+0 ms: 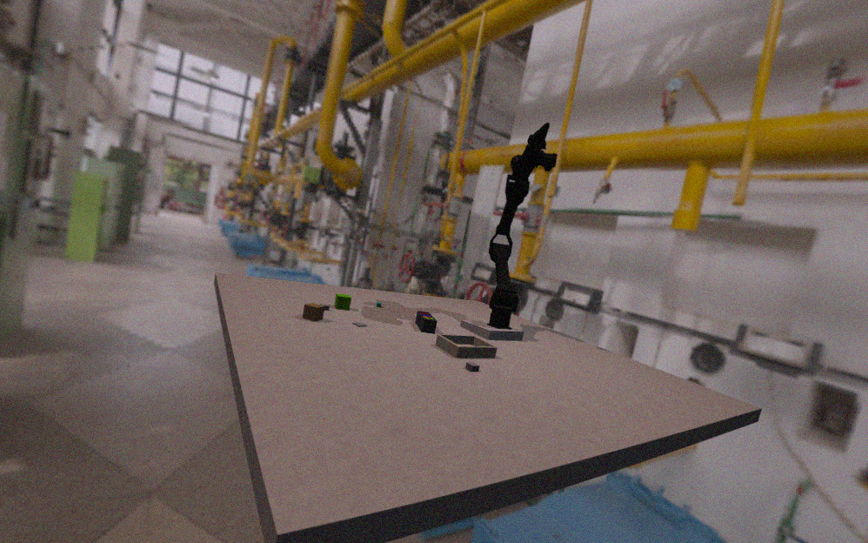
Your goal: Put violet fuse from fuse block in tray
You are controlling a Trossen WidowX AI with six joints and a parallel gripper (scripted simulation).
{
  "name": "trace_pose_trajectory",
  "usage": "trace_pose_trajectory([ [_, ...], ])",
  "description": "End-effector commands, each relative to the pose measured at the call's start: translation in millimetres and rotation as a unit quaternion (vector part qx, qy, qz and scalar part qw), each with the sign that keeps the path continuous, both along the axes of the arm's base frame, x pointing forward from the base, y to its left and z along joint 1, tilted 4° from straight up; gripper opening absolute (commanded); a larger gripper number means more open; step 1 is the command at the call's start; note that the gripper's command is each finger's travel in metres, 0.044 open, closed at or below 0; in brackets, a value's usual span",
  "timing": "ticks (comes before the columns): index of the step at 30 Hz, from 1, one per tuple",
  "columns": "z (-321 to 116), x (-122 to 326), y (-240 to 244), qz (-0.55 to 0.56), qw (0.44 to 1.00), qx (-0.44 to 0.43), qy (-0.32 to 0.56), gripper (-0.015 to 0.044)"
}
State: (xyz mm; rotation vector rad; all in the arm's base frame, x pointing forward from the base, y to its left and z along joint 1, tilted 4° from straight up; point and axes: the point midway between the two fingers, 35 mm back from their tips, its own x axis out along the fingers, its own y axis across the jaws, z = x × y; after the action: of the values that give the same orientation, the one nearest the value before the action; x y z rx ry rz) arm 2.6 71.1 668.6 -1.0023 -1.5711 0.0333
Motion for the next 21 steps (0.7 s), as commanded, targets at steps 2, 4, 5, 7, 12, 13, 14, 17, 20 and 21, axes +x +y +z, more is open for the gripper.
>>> trace_pose_trajectory([
  [2, -37, 56, 63, 0.008, 0.988, -0.078, 0.136, 0.0072],
  [4, -50, 75, 79, 0.009, 0.979, -0.097, 0.181, 0.0072],
  [5, -58, 85, 86, 0.009, 0.973, -0.105, 0.206, 0.0072],
  [7, -73, 107, 99, 0.005, 0.959, -0.117, 0.258, 0.0072],
  [12, -117, 164, 119, -0.010, 0.912, -0.127, 0.390, 0.0072],
  [13, -126, 175, 121, -0.014, 0.901, -0.125, 0.416, 0.0072],
  [14, -136, 186, 123, -0.019, 0.888, -0.123, 0.442, 0.0072],
  [17, -170, 220, 126, -0.034, 0.844, -0.116, 0.522, 0.0072],
  [20, -209, 252, 123, -0.053, 0.789, -0.100, 0.604, 0.0072],
  [21, -222, 262, 120, -0.060, 0.769, -0.093, 0.629, 0.0072],
])
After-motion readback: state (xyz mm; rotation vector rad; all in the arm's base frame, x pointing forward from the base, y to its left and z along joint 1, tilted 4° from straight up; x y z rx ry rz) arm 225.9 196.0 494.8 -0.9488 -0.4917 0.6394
